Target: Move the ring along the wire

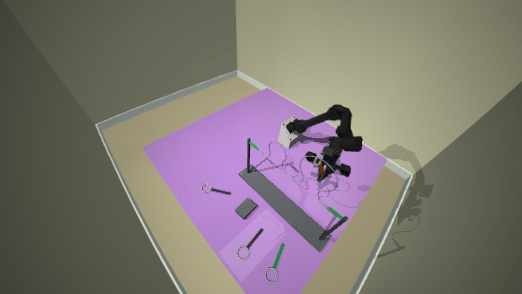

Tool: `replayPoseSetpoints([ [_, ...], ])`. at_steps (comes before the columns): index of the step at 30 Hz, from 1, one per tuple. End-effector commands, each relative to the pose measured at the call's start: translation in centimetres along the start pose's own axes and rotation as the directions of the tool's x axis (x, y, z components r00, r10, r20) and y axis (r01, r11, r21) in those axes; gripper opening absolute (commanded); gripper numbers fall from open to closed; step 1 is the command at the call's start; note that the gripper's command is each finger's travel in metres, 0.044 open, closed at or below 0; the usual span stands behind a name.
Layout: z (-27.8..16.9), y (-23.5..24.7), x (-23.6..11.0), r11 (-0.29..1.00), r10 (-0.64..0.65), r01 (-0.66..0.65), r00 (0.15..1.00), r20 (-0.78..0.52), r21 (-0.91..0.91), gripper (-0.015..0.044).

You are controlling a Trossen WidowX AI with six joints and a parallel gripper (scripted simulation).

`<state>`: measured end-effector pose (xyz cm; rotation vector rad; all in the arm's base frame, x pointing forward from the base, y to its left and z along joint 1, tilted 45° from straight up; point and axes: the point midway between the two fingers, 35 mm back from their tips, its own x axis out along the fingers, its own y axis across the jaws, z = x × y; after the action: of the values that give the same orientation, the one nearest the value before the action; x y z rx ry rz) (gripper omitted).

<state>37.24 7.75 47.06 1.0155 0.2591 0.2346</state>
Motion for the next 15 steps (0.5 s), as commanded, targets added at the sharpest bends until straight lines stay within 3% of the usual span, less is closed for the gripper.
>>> replayPoseSetpoints([
  [1,0.07,0.53,-0.32,0.999,0.029,-0.030,1.000,0.007,0.039,-0.0150],
  [15,0.15,1.26,-0.27,0.976,0.099,-0.104,0.994,0.037,0.194,-0.0150],
])
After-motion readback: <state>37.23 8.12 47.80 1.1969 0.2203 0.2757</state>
